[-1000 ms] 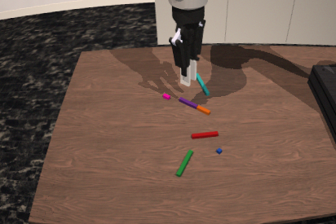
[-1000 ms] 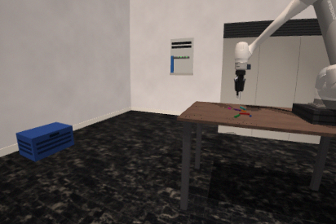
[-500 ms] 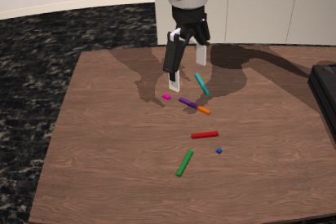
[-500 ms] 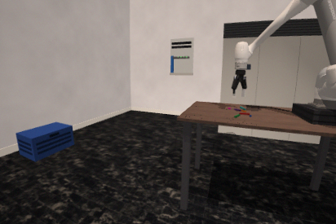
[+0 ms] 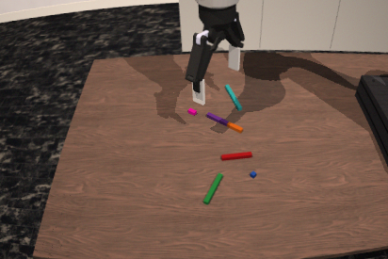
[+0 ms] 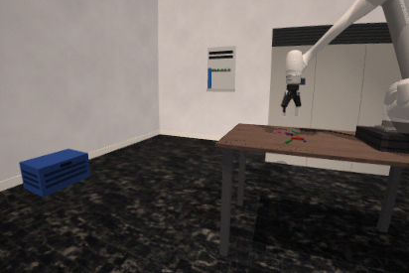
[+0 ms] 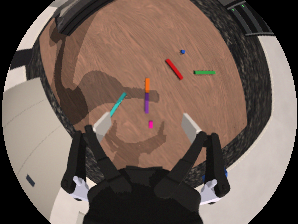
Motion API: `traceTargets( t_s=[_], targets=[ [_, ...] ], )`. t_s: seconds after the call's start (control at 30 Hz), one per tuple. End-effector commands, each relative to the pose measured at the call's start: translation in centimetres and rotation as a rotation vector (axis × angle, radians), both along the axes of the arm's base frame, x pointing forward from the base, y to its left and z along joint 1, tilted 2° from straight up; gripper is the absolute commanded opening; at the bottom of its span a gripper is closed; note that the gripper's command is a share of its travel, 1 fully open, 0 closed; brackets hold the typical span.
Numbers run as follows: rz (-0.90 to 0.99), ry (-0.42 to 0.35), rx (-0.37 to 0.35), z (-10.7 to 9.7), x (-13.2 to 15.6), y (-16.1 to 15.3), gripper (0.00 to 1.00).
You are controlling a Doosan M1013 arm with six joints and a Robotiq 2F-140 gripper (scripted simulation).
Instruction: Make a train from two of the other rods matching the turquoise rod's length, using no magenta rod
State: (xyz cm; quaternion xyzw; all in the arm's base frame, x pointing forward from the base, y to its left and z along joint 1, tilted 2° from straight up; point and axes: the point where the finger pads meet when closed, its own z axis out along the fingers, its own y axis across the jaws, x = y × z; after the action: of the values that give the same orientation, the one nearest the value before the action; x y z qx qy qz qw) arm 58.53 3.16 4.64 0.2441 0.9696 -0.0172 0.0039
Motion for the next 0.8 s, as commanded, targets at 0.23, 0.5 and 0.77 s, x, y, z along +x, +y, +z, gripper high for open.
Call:
traceTargets(
  t_s=[0.23,0.5,0.77],
  targets=[
    [0.0,0.0,0.0,2.7,0.0,0.1,1.0],
    [0.0,0.0,0.0,6.1,0.0,0.2,1.0],
    [0.0,0.0,0.0,7.1,0.0,0.2,1.0]
  ],
)
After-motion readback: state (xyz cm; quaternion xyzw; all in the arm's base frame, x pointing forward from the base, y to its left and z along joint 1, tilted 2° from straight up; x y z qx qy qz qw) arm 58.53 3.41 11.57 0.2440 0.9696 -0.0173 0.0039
